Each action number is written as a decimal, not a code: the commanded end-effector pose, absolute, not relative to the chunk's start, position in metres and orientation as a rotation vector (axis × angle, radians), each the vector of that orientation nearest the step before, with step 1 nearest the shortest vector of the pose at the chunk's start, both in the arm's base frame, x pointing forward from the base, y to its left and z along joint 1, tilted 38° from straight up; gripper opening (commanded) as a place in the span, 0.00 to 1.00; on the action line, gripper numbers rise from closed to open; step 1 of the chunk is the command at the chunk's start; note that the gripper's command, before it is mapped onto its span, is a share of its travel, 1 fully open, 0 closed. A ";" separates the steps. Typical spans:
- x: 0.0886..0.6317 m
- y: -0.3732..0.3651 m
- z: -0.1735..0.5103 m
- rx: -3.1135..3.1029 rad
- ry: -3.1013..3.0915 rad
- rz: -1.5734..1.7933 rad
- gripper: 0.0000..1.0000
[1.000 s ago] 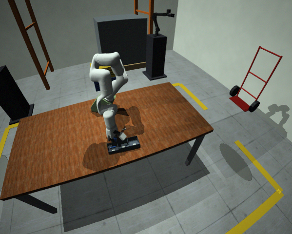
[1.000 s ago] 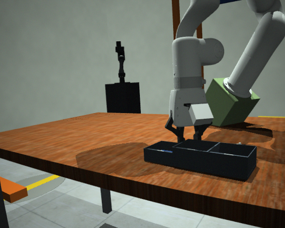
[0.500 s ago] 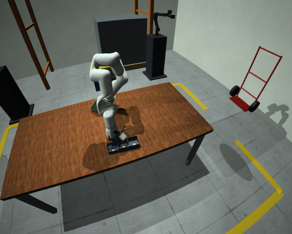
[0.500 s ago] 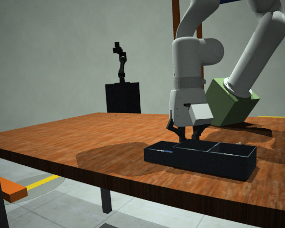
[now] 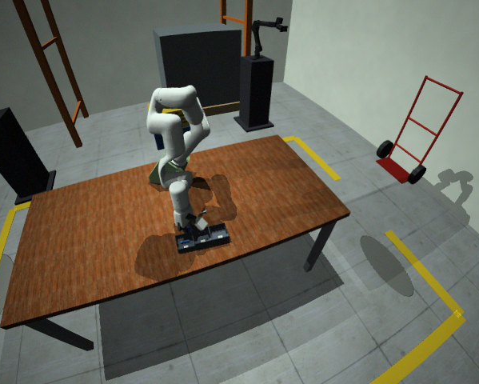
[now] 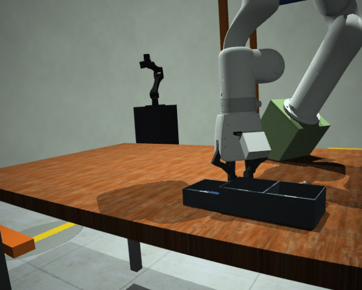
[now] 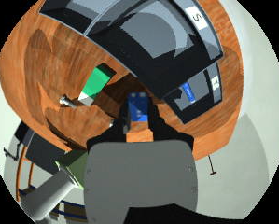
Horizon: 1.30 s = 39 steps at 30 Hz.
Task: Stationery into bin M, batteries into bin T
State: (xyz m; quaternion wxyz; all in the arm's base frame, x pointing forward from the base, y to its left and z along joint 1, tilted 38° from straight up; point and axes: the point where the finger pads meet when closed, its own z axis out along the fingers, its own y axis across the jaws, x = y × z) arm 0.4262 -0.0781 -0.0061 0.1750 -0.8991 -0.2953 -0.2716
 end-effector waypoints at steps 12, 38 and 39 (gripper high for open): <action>0.424 -0.082 0.000 -2.550 -0.836 -0.771 0.00; 0.404 -0.108 0.042 -2.550 -0.836 -0.772 0.00; 0.404 -0.108 0.042 -2.550 -0.836 -0.772 0.00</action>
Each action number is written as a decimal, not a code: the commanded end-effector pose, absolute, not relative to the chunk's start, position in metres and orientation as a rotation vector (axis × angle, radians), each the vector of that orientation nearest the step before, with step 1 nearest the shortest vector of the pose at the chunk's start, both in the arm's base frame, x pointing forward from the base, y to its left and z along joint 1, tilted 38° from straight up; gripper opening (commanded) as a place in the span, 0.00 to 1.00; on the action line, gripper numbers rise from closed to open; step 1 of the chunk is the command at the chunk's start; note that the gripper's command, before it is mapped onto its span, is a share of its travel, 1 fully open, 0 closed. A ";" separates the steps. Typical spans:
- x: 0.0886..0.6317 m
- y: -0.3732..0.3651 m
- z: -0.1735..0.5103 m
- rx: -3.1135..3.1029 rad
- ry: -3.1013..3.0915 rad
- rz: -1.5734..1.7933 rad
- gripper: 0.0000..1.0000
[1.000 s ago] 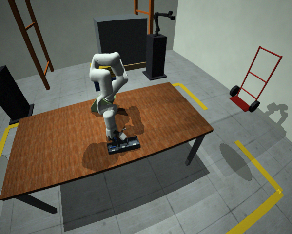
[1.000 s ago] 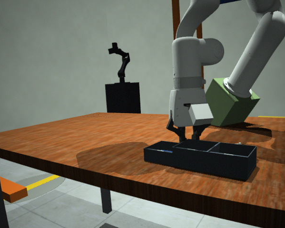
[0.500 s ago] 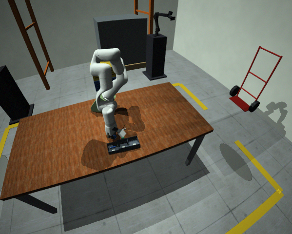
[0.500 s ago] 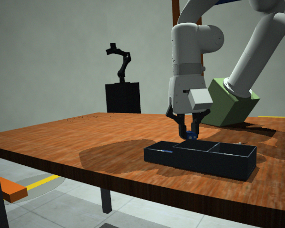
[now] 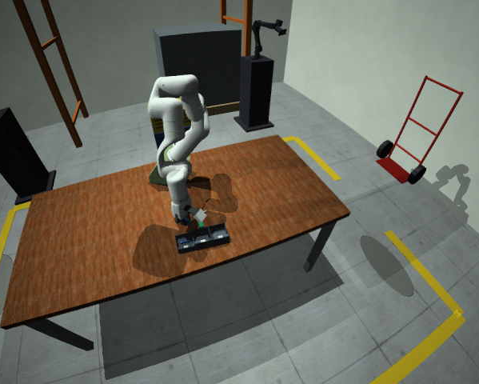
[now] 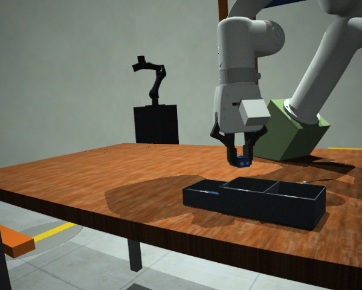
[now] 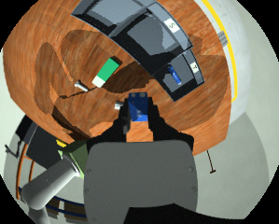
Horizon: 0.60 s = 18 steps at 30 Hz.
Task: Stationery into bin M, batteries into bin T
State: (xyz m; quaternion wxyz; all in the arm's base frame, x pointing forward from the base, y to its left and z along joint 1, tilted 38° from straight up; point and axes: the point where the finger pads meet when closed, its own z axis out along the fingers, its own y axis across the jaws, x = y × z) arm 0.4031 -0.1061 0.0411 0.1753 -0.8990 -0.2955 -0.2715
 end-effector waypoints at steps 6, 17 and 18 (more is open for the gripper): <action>0.404 -0.108 0.042 -2.550 -0.836 -0.772 0.00; 0.426 -0.127 0.050 -2.486 -1.127 -0.835 0.00; 0.431 -0.130 0.050 -2.474 -1.175 -0.845 0.00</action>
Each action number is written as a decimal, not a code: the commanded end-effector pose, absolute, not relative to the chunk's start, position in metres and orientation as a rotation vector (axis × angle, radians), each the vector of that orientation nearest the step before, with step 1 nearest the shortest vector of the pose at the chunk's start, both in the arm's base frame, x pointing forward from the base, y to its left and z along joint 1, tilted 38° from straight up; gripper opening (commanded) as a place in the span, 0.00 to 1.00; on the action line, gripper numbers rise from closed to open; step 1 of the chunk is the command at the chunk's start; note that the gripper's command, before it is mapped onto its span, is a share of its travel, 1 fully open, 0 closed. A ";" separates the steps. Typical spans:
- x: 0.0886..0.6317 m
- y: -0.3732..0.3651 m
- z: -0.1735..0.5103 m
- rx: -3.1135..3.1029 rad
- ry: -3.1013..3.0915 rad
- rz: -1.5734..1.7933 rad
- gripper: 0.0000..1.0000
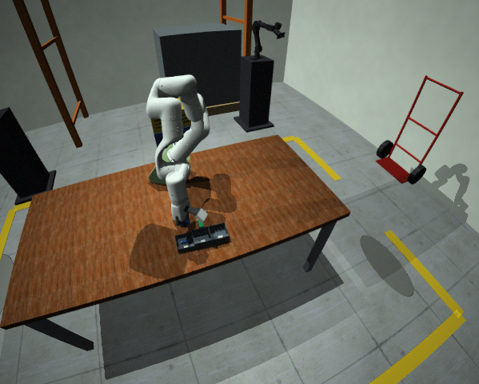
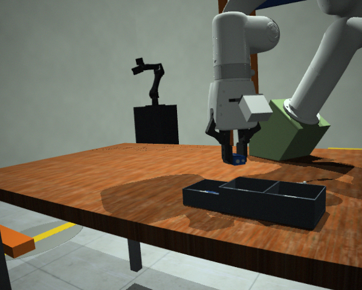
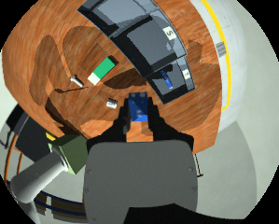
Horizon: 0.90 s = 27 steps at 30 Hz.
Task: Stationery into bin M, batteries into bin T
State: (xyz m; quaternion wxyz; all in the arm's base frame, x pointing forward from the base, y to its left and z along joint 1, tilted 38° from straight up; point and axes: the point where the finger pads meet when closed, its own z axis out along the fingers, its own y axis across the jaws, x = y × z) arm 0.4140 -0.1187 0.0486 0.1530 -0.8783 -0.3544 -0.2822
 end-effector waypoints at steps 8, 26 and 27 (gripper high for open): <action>0.461 -0.150 0.053 -2.365 -1.507 -0.909 0.00; 0.470 -0.155 0.054 -2.236 -1.765 -0.950 0.00; 0.470 -0.155 0.054 -2.236 -1.765 -0.950 0.00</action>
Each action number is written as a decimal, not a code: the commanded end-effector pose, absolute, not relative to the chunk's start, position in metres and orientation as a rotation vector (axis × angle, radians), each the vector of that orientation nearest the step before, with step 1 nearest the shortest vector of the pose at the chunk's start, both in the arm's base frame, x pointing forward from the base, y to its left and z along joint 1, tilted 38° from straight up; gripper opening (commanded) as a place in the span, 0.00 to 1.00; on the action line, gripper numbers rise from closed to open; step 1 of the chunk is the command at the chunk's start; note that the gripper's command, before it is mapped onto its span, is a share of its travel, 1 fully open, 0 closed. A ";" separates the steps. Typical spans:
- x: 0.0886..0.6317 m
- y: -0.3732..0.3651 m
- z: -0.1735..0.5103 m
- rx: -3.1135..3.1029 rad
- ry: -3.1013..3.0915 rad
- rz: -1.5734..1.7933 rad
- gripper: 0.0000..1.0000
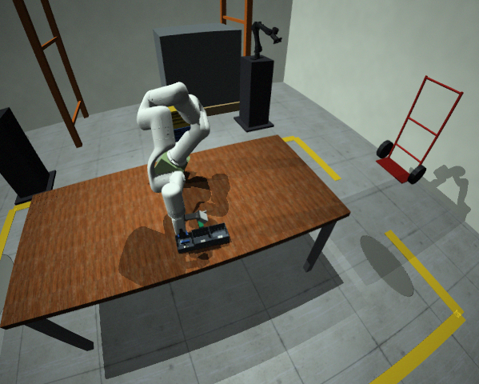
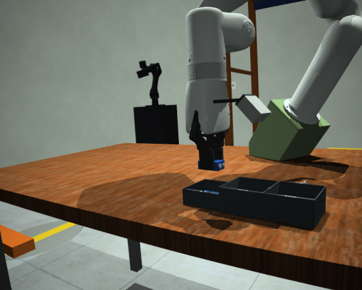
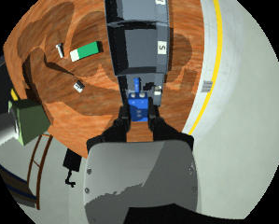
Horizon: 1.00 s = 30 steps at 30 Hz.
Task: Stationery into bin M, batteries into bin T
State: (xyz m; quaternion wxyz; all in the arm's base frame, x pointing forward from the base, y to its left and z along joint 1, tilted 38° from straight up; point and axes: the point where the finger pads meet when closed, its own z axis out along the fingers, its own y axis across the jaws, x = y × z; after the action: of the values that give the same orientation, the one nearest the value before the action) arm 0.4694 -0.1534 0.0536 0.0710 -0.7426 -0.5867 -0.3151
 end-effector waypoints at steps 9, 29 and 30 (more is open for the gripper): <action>0.469 -0.154 0.054 -2.236 -1.765 -0.950 0.00; 0.478 -0.143 0.035 -2.236 -1.765 -0.950 0.00; 0.478 -0.142 0.034 -2.236 -1.765 -0.950 0.00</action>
State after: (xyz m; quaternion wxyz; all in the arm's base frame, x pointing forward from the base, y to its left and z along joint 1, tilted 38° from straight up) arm 0.4761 -0.1410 0.0352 0.0717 -0.7421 -0.5872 -0.3151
